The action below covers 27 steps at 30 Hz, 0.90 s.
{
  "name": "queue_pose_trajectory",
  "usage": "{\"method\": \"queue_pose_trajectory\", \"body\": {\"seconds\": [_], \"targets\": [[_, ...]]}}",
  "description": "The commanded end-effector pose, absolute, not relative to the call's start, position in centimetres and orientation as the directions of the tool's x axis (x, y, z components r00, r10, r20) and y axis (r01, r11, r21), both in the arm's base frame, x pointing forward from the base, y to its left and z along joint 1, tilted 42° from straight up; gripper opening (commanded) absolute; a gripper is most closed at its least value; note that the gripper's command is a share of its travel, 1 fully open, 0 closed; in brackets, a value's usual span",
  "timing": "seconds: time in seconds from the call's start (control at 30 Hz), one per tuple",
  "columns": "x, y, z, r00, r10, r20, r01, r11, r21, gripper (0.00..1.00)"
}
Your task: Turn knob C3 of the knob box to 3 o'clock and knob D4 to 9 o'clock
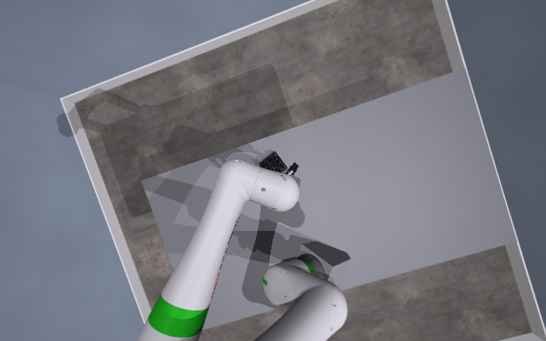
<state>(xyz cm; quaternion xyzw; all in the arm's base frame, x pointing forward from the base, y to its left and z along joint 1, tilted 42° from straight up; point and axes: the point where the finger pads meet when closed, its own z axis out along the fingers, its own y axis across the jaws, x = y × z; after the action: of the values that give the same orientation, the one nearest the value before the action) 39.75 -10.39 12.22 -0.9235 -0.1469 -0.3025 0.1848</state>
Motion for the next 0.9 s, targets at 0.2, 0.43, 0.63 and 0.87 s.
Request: {"method": "queue_pose_trajectory", "body": {"seconds": [0.2,0.43,0.63,0.87], "targets": [[39.75,-10.41,12.23,0.774,0.159,0.613,0.383,-0.889,-0.252,1.0],[39.79,-10.43,12.26,0.766,0.177,0.618,0.398,-0.885,-0.24,1.0],[39.93,-10.51,12.39,0.728,0.254,0.637,0.464,-0.866,-0.185,1.0],[40.33,-10.73,12.77,0.587,0.465,0.663,0.633,-0.774,-0.018,1.0]]}}
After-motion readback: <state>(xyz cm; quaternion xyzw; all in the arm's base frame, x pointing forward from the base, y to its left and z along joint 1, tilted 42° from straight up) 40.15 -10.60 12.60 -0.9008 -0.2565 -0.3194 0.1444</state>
